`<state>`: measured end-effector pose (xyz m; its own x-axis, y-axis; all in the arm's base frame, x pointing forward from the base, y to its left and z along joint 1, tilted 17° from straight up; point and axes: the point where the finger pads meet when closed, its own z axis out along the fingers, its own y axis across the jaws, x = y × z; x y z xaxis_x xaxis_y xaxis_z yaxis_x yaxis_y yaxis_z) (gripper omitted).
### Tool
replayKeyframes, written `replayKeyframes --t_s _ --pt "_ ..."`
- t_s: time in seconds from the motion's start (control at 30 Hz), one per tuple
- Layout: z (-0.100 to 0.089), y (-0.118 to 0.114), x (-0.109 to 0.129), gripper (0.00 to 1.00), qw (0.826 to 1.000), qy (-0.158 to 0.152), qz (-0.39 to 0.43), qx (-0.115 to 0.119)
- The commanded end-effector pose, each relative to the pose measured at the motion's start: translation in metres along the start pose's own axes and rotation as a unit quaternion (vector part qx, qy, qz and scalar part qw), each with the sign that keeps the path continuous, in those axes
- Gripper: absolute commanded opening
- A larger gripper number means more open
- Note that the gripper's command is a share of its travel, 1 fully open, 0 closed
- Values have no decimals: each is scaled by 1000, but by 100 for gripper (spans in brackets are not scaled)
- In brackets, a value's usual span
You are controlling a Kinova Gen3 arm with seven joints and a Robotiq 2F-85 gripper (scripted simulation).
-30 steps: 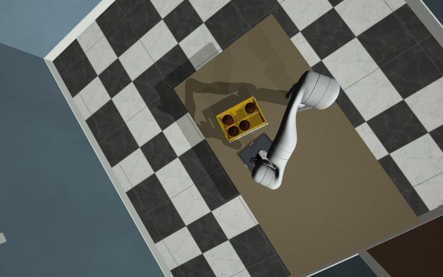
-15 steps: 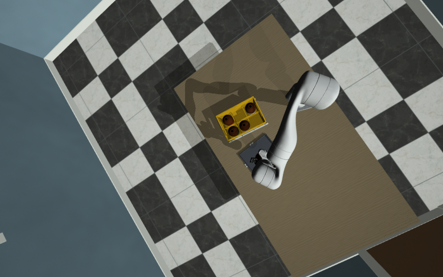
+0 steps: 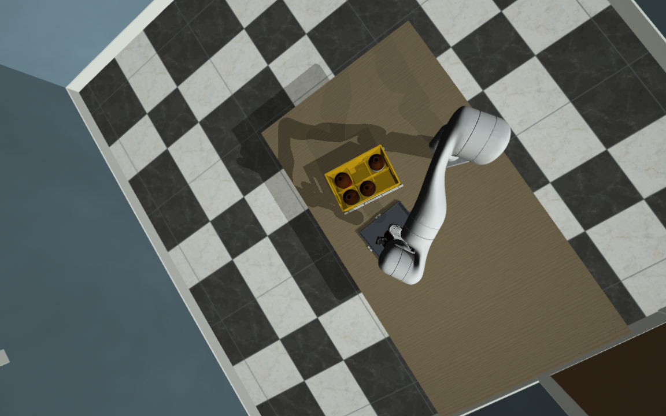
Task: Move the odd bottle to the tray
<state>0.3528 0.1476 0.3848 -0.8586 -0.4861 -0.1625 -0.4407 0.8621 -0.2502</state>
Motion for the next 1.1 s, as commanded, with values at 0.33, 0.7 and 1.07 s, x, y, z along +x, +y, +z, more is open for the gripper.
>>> replayKeyframes --t_s 0.33,0.7,1.07 --pt "5 0 0 0 1000 0 0 0" --pt "18 0 0 0 1000 0 0 0" --pt "43 0 0 0 1000 0 0 0"
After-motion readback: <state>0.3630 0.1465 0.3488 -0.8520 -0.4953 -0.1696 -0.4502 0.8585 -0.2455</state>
